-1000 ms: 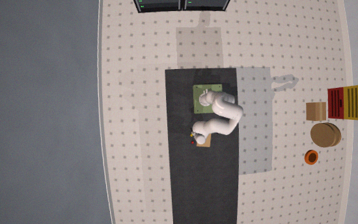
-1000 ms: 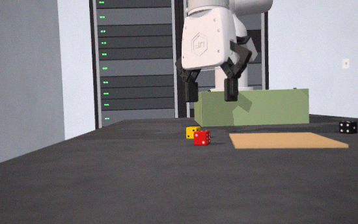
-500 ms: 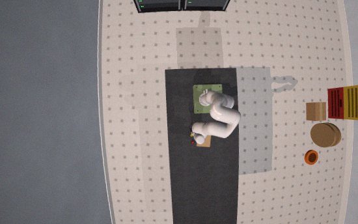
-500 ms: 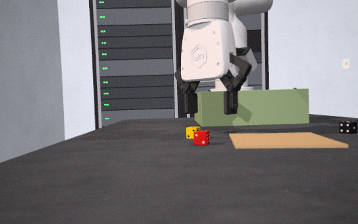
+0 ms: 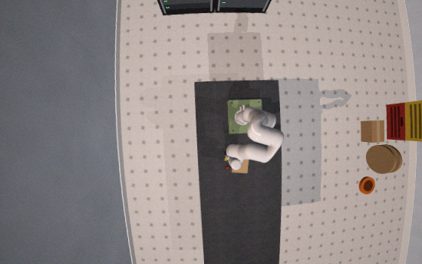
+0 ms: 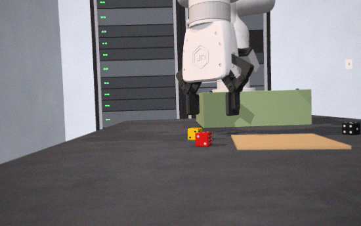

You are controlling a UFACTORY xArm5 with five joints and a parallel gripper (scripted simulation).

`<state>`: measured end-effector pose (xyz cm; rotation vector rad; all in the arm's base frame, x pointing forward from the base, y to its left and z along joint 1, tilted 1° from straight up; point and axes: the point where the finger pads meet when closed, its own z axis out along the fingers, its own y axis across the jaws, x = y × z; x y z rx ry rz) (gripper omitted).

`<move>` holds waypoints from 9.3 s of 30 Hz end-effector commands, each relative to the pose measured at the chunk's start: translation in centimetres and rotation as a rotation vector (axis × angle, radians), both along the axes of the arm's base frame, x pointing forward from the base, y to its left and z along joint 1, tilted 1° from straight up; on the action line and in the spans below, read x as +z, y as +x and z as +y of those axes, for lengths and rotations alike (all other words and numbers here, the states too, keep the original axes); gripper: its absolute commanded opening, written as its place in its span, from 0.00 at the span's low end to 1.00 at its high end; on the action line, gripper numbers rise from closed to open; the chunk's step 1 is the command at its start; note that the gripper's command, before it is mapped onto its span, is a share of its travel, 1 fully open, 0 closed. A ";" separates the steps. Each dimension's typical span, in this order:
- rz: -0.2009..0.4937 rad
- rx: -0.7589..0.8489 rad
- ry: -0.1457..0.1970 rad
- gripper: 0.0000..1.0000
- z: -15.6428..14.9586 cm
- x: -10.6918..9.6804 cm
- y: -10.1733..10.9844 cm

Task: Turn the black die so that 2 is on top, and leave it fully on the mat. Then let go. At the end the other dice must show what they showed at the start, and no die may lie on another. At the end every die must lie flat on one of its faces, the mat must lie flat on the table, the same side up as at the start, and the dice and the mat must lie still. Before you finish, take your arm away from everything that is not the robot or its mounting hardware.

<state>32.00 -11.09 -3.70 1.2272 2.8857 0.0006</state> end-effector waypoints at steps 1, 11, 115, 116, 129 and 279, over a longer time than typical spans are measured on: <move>-0.003 0.000 -0.001 1.00 0.0 0.1 0.1; -0.003 0.000 -0.001 1.00 0.0 0.1 0.1; -0.005 0.000 0.004 1.00 17.4 0.1 2.8; -0.005 0.000 0.004 1.00 18.2 0.1 2.6; -0.004 0.000 0.006 1.00 25.2 0.1 0.5; -0.004 -0.285 0.008 0.36 24.3 4.9 2.2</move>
